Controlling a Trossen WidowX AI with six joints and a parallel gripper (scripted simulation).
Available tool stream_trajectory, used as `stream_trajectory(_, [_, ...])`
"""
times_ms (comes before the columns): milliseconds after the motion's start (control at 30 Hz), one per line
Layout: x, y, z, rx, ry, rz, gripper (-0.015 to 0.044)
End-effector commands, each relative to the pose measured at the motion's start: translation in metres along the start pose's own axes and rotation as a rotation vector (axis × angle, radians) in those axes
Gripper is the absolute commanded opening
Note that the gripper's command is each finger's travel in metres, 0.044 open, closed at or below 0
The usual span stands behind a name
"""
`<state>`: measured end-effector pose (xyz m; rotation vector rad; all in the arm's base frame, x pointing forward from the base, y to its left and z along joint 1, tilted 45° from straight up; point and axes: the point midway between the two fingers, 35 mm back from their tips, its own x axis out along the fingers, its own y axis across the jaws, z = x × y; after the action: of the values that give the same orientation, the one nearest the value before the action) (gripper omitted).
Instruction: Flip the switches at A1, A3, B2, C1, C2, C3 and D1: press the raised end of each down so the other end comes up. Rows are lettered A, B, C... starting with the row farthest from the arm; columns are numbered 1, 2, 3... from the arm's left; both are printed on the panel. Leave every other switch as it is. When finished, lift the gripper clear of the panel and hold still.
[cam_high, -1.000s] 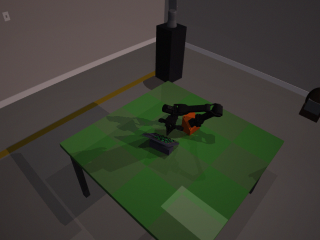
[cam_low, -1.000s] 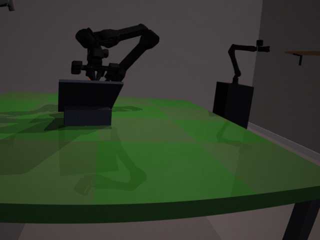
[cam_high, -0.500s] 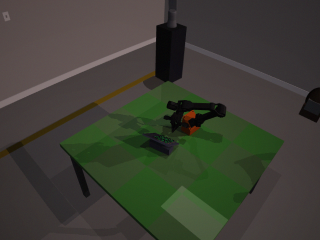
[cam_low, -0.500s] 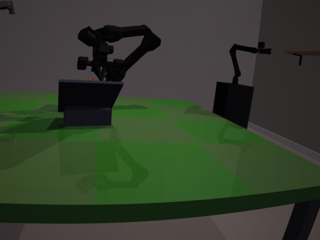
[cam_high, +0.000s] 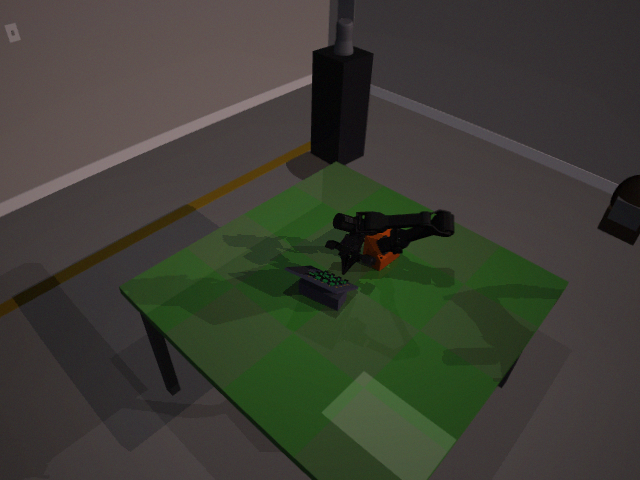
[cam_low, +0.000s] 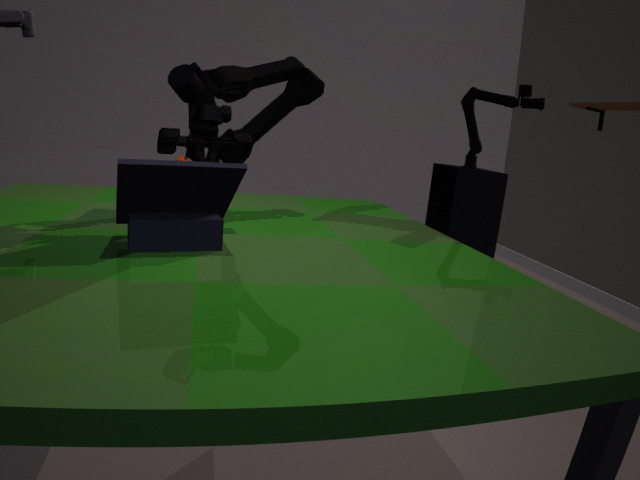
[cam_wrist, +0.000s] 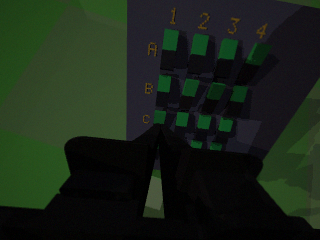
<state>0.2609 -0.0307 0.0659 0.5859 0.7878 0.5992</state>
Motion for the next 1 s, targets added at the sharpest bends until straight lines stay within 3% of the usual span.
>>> stream_trajectory(0, [0.009, 0.001, -0.001, 0.002, 0.003, -0.001, 0.0])
stream_trajectory(967, [0.024, 0.001, 0.0, 0.002, 0.003, -0.002, 0.0])
